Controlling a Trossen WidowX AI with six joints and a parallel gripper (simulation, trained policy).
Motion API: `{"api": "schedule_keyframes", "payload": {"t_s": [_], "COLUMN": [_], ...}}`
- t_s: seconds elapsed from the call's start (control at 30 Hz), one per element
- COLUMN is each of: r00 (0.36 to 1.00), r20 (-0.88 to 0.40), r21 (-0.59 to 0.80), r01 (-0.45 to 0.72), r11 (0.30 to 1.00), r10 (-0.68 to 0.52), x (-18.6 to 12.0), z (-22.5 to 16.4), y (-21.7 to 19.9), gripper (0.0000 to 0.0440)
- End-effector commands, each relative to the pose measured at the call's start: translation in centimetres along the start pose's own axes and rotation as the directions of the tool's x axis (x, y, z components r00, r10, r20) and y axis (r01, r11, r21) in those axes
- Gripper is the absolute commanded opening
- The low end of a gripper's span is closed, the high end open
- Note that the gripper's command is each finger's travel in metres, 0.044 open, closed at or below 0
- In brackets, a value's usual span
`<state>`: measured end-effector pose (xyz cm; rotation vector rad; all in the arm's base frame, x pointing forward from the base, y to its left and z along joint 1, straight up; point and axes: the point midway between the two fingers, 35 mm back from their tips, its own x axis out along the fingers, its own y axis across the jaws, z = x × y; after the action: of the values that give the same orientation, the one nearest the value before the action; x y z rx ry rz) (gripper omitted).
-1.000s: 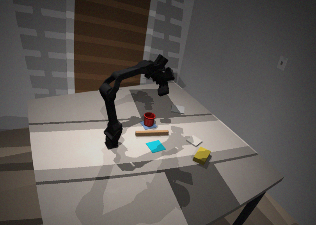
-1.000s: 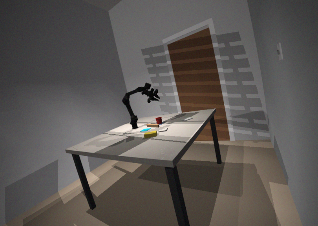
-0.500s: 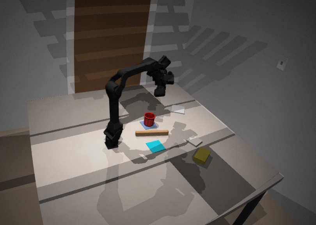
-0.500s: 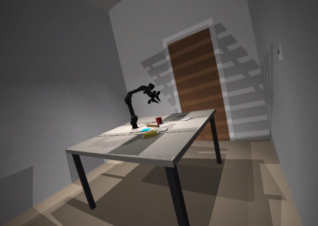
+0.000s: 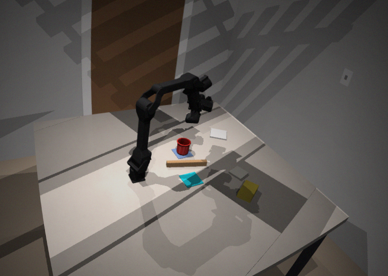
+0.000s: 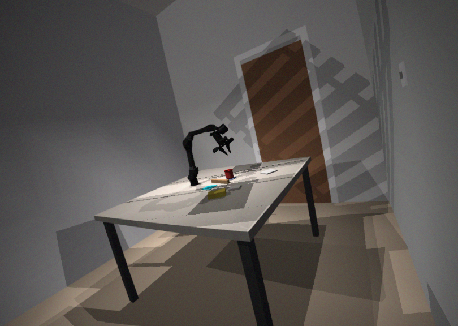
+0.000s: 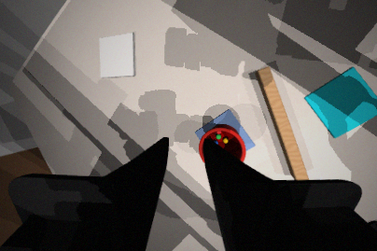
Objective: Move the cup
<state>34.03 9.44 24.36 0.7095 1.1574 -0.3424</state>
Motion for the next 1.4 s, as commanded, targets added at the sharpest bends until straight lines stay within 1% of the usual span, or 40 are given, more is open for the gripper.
{"api": "schedule_keyframes", "payload": {"t_s": [0.0, 0.3, 0.67, 1.0, 1.37], "r00": [0.998, 0.974, 0.922, 0.884, 0.853], "r20": [-0.031, -0.108, -0.177, -0.201, -0.214], "r21": [0.01, 0.005, -0.002, -0.002, -0.013], "r01": [0.063, 0.201, 0.349, 0.431, 0.485], "r11": [0.998, 0.98, 0.937, 0.902, 0.874], "r10": [-0.063, -0.199, -0.344, -0.423, -0.476], "x": [0.9, 2.6, 4.6, 6.8, 9.7], "z": [-0.5, -1.8, -3.3, -4.4, -5.5], "y": [-0.8, -2.6, -4.6, -5.9, -7.2], "gripper": [0.0138, 0.0147, 0.0161, 0.0173, 0.0185]}}
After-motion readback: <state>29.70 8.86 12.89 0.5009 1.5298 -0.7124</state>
